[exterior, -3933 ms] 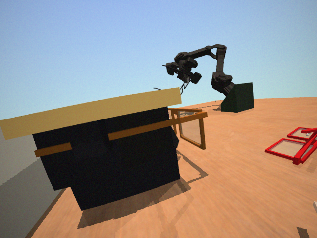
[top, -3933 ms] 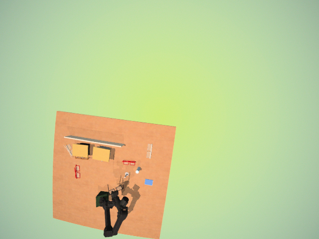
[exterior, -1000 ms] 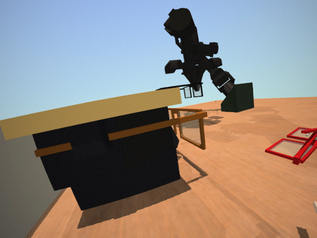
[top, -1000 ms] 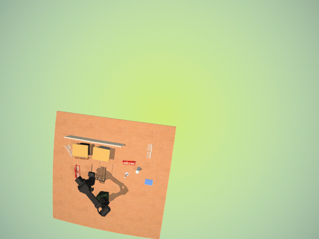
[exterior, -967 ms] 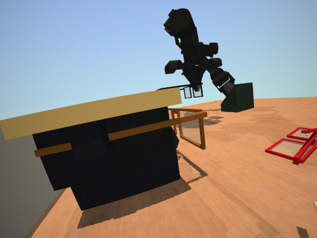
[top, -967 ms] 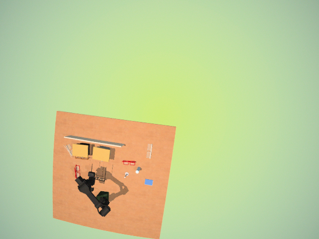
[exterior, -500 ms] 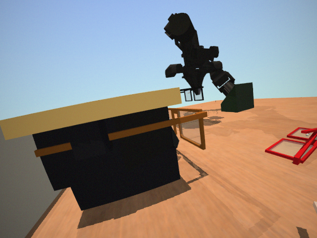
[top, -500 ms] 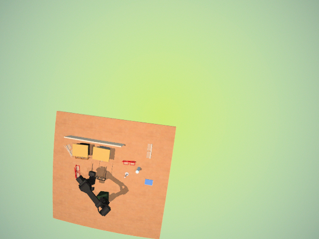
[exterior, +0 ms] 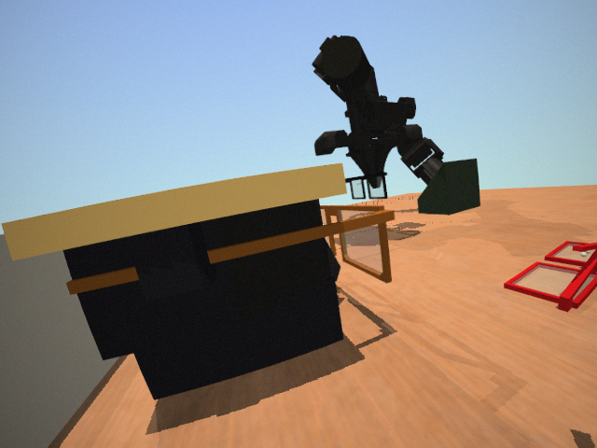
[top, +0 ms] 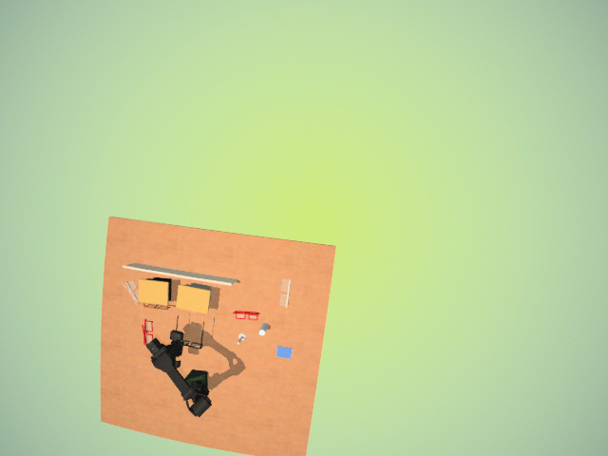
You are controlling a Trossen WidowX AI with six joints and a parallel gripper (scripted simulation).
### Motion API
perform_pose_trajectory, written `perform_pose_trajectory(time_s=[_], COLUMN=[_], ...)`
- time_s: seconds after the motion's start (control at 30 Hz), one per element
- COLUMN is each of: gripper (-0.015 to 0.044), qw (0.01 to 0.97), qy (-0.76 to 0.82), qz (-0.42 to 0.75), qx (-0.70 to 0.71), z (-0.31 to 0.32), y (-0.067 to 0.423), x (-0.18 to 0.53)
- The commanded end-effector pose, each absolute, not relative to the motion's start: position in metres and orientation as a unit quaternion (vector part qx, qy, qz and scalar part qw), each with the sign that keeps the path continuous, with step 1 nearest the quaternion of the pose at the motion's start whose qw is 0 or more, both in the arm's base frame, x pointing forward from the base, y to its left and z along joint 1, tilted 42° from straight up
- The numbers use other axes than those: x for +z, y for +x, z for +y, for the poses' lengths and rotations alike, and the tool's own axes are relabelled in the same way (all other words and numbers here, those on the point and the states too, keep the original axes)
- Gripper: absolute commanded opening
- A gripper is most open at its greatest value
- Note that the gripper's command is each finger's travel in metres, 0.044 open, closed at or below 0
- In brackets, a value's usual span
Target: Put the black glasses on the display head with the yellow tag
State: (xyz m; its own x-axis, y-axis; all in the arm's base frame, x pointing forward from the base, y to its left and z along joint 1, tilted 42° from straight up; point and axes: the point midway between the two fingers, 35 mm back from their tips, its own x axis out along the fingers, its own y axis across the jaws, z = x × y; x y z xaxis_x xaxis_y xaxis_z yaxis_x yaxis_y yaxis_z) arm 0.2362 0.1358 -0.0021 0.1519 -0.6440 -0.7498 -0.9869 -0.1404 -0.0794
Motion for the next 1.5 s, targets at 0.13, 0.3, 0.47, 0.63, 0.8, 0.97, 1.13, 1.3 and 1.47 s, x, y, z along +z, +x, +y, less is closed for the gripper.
perform_pose_trajectory(time_s=[0.13, 0.3, 0.47, 0.63, 0.8, 0.97, 1.13, 1.3, 1.47], gripper=[0.0000, 0.0000, 0.0000, 0.0000, 0.0000, 0.0000, 0.0000, 0.0000, 0.0000], qw=[0.291, 0.291, 0.291, 0.291, 0.291, 0.292, 0.295, 0.297, 0.297], qy=[-0.701, -0.701, -0.701, -0.701, -0.701, -0.701, -0.703, -0.703, -0.703], qz=[0.584, 0.584, 0.584, 0.584, 0.584, 0.584, 0.580, 0.578, 0.578], qx=[0.287, 0.287, 0.287, 0.287, 0.287, 0.287, 0.288, 0.289, 0.288], z=[0.130, 0.127, 0.125, 0.122, 0.122, 0.122, 0.123, 0.124, 0.125], y=[0.236, 0.237, 0.237, 0.238, 0.238, 0.243, 0.250, 0.256, 0.262], x=[-0.009, -0.012, -0.014, -0.016, -0.017, -0.016, -0.016, -0.015, -0.015])
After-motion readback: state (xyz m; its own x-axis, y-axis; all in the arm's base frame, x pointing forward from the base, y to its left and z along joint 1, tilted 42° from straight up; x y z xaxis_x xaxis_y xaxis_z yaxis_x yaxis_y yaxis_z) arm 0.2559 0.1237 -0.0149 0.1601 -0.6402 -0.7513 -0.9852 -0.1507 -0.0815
